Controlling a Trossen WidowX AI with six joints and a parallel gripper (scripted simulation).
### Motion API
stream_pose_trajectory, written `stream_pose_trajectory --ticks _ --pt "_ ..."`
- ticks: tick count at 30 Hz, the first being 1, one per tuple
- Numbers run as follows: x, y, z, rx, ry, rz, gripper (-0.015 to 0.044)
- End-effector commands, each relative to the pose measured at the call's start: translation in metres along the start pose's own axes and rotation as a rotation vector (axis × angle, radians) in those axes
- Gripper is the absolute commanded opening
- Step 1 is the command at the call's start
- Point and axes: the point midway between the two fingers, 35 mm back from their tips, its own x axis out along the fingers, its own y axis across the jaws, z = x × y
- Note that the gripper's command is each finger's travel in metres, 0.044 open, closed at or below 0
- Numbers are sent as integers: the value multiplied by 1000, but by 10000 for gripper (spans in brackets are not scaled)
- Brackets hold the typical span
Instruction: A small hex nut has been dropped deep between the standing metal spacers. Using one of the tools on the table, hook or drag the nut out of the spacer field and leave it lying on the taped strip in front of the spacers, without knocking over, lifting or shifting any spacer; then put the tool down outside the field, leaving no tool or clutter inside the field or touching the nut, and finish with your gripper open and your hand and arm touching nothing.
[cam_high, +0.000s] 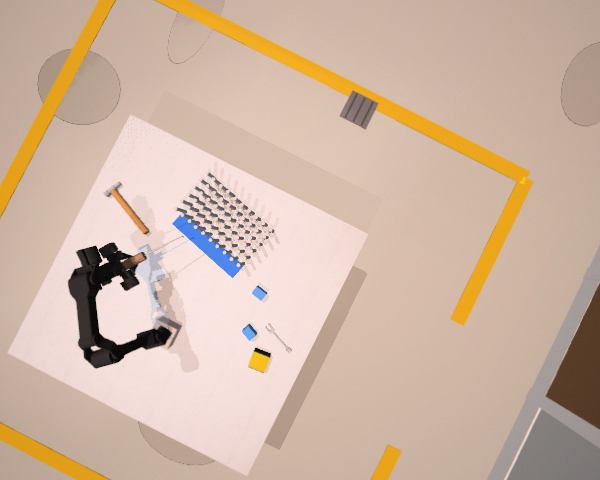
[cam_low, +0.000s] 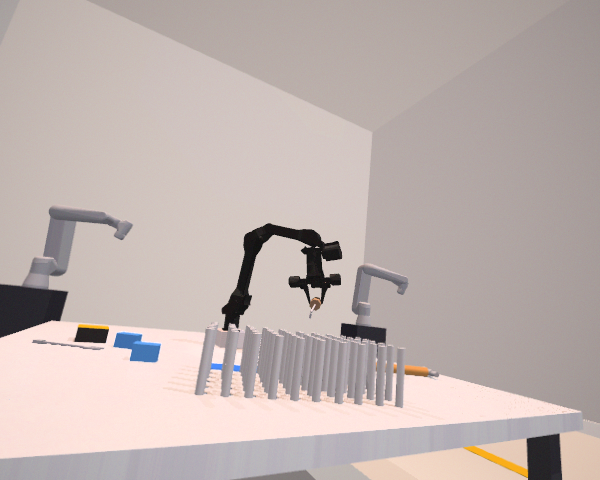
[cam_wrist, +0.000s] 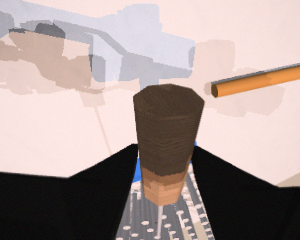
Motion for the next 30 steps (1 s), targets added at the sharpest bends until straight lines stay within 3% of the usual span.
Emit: stream_pose_trajectory --ticks 1,30 --pt "-1 -18 14 27 15 6 0" --pt "12 -104 141 273 156 -2 0"
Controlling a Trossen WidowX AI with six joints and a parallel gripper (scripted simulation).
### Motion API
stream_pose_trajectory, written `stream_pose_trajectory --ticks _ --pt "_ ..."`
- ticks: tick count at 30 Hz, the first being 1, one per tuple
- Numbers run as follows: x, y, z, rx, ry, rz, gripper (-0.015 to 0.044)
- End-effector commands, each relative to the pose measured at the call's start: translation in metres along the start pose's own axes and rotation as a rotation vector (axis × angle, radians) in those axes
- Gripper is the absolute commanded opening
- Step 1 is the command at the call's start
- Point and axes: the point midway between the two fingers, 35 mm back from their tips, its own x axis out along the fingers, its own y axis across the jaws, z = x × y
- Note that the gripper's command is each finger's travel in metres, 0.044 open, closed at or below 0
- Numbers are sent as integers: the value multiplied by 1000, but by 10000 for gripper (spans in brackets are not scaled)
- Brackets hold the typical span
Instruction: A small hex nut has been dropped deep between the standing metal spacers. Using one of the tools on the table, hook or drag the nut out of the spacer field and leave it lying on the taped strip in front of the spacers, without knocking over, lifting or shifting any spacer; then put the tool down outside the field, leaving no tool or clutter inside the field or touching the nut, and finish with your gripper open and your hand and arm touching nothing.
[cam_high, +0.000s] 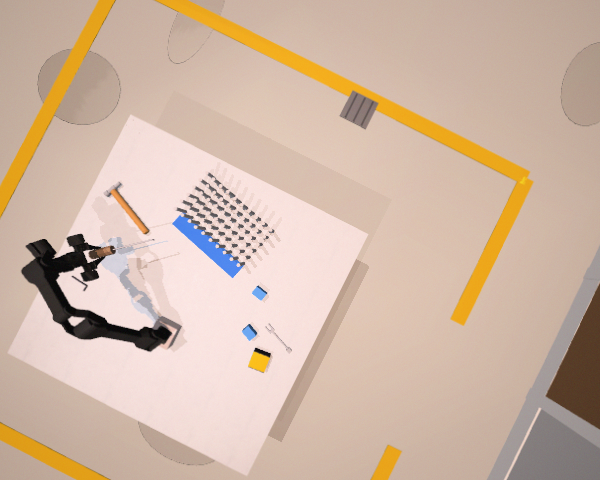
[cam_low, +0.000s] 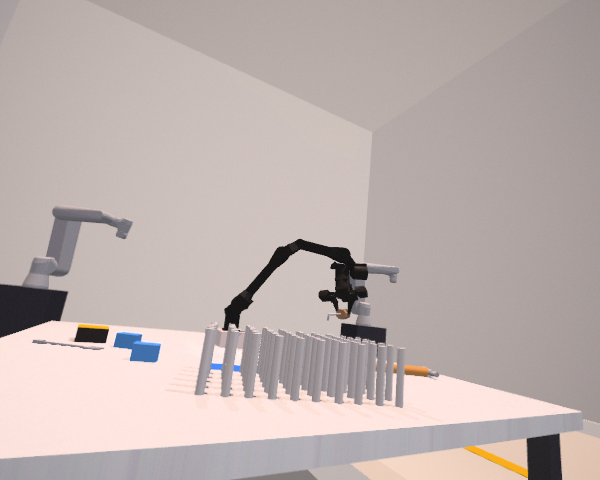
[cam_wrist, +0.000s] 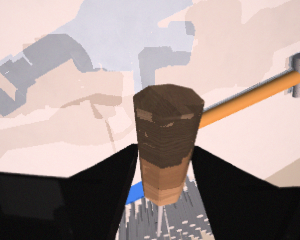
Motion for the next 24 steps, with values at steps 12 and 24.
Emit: stream_pose_trajectory --ticks 12,24 --pt "-5 -2 67 101 56 -57 0" --pt "-1 -2 69 101 56 -58 0"
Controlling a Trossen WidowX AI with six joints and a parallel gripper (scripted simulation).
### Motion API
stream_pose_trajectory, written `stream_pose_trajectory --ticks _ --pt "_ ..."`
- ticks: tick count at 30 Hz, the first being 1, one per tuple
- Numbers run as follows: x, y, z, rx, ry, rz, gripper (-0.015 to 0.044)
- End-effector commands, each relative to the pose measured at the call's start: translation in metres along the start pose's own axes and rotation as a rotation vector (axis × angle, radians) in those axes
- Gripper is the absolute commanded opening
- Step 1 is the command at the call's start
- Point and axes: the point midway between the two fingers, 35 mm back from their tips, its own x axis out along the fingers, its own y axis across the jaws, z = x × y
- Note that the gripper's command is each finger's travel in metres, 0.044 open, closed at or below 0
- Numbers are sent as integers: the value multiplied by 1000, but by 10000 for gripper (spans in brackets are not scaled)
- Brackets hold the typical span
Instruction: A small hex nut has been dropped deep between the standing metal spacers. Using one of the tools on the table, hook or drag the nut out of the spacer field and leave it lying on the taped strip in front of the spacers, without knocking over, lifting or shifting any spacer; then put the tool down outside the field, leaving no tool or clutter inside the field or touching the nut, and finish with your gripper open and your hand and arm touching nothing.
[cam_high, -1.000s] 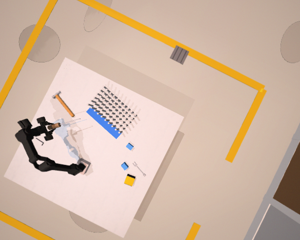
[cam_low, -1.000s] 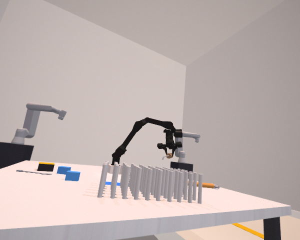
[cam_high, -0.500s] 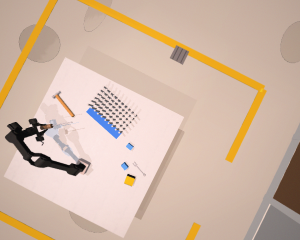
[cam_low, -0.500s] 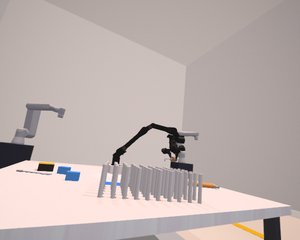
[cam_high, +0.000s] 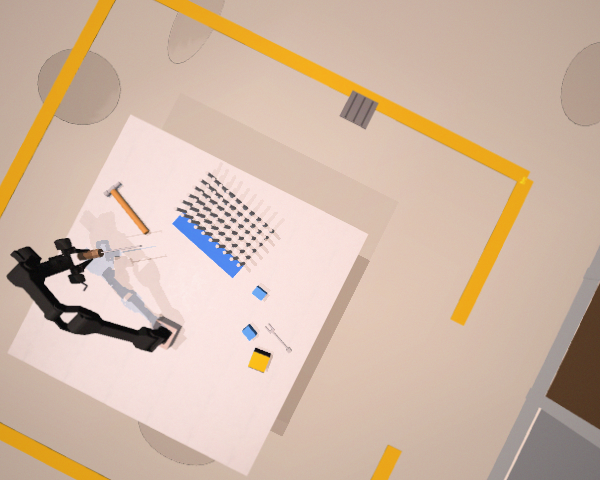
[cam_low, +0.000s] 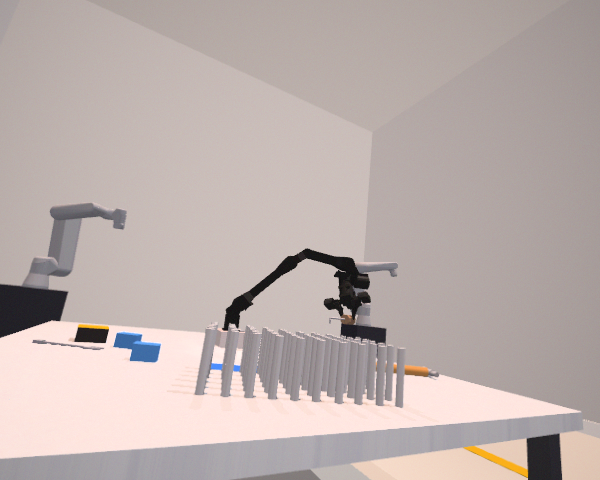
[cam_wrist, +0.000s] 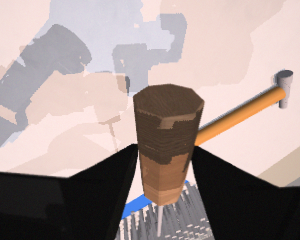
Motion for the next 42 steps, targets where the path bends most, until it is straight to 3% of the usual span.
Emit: stream_pose_trajectory --ticks 1,42 --pt "1 -1 1 7 3 -11 0" --pt "31 3 15 7 3 -11 0"
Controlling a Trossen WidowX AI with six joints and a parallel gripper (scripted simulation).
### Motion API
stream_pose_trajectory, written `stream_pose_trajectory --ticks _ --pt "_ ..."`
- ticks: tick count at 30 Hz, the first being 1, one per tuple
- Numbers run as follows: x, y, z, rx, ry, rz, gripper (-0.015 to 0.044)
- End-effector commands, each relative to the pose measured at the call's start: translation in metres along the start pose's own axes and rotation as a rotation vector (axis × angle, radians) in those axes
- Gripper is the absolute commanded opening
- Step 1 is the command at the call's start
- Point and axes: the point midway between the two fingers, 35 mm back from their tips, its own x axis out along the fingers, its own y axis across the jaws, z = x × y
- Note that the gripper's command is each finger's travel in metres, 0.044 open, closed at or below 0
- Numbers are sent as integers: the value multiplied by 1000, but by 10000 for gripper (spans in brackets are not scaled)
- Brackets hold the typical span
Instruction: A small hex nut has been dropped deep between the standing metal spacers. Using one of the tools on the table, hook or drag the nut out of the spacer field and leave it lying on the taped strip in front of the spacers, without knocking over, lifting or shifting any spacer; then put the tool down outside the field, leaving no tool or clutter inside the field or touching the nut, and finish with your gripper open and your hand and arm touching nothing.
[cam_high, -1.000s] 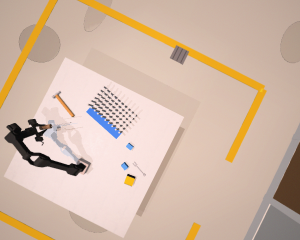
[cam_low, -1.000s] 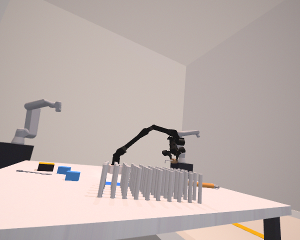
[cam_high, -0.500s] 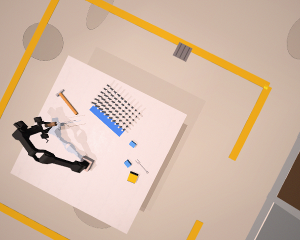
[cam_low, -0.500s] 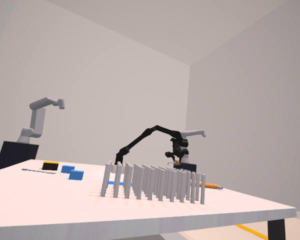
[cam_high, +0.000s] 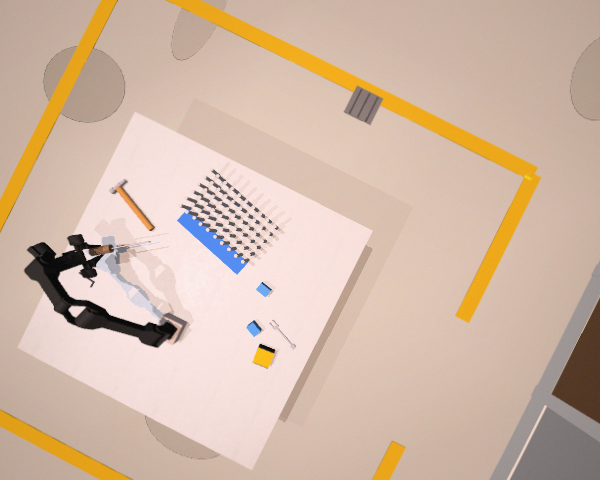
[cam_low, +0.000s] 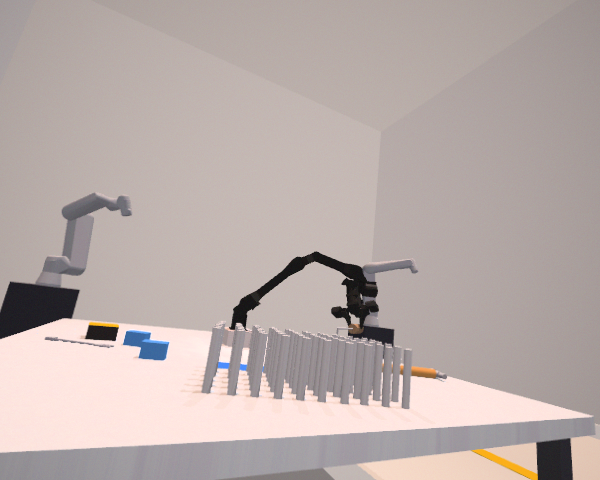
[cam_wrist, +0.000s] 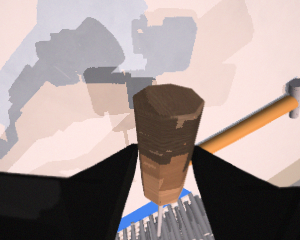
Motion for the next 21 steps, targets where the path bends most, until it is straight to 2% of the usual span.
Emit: stream_pose_trajectory --ticks 1,21 --pt "3 -1 0 4 5 -8 0" --pt "17 3 6 4 5 -8 0"
